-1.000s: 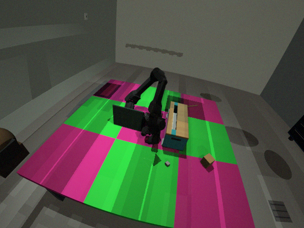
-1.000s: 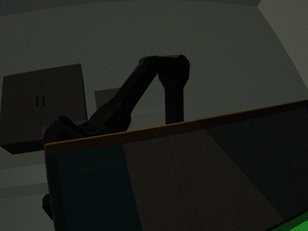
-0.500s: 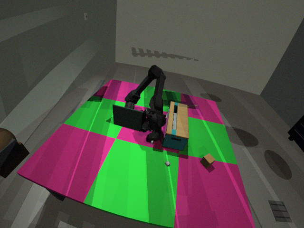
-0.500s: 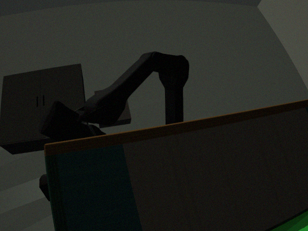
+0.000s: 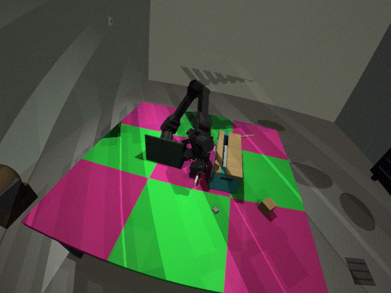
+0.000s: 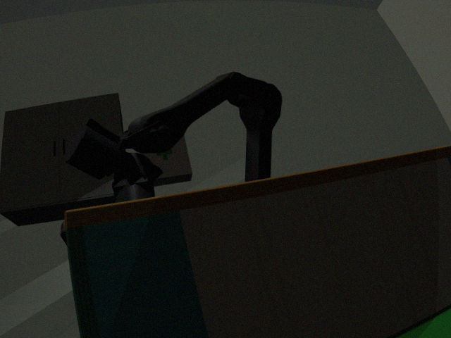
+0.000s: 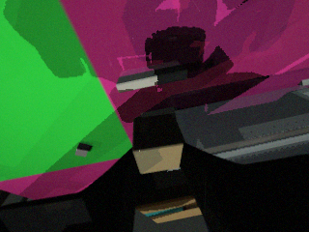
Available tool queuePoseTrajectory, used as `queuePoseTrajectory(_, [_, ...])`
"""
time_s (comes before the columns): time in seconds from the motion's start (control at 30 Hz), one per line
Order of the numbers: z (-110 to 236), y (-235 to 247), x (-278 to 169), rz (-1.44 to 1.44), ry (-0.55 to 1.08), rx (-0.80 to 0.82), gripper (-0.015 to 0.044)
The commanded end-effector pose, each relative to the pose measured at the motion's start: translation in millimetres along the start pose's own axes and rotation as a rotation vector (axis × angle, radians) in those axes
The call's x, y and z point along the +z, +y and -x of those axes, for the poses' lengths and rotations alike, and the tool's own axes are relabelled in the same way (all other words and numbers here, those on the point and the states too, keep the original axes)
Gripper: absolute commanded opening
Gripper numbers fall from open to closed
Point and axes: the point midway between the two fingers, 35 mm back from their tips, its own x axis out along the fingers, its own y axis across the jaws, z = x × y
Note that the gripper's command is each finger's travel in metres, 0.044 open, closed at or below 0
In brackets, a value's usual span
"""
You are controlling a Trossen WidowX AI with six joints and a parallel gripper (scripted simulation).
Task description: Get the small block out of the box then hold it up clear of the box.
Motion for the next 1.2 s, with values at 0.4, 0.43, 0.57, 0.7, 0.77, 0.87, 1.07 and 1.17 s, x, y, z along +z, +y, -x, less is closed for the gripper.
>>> queuePoseTrajectory(0.4, [72, -17, -5, -0.323, 0.055, 0.156, 0.0])
queuePoseTrajectory(0.43, [76, -18, -4, -0.343, 0.059, 0.166, 0.0])
queuePoseTrajectory(0.57, [85, -21, -3, -0.392, 0.072, 0.188, 0.0])
queuePoseTrajectory(0.7, [85, -21, -3, -0.392, 0.072, 0.188, 0.0])
queuePoseTrajectory(0.77, [85, -21, -3, -0.392, 0.072, 0.188, 0.0])
queuePoseTrajectory(0.87, [85, -21, -3, -0.392, 0.072, 0.188, 0.0])
queuePoseTrajectory(1.07, [85, -21, -3, -0.392, 0.072, 0.188, 0.0])
queuePoseTrajectory(1.17, [85, -21, -3, -0.392, 0.072, 0.188, 0.0])
